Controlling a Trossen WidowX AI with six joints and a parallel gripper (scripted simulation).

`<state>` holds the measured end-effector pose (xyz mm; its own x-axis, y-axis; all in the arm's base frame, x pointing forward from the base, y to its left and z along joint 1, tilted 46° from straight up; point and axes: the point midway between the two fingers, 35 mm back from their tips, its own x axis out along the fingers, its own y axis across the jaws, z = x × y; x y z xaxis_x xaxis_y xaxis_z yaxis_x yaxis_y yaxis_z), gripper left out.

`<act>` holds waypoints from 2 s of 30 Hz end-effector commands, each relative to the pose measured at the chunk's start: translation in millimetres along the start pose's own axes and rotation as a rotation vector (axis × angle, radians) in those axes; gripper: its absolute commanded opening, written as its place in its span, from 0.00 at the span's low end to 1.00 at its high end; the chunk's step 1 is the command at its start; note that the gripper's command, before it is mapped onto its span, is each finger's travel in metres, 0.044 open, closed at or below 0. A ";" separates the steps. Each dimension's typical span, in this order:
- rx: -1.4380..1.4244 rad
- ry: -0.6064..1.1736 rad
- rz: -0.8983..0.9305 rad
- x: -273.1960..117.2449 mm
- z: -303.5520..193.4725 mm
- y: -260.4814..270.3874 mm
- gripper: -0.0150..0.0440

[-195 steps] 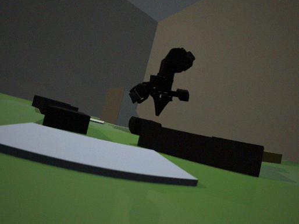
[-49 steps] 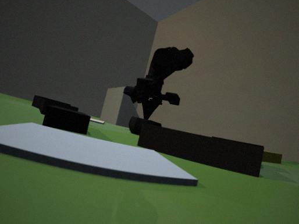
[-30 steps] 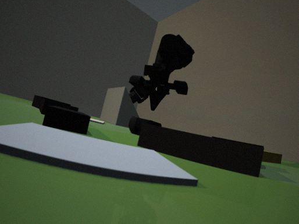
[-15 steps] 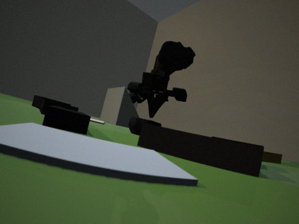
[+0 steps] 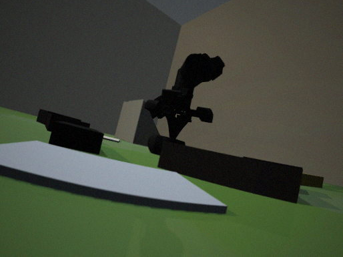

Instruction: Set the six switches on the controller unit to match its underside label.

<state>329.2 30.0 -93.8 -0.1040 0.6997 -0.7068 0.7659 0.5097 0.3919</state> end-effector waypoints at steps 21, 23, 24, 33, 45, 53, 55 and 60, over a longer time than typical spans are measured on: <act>0.005 0.000 0.000 -43.4 18.1 -22.3 0.25; 0.005 0.000 0.000 -42.3 18.1 -22.2 0.25; 0.005 0.000 0.000 -40.9 18.2 -22.2 0.25; 0.003 0.000 0.000 -26.0 18.9 -21.7 0.25; 0.001 0.000 0.000 -6.6 18.8 -21.5 0.25; 0.001 0.000 0.000 1.1 18.6 -21.5 0.25; 0.001 0.000 0.000 1.1 18.6 -21.5 0.25; 0.001 0.000 0.000 1.1 18.6 -21.5 0.25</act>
<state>324.0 10.1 -113.8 -0.1069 0.6977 -0.7084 0.7633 0.5142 0.3913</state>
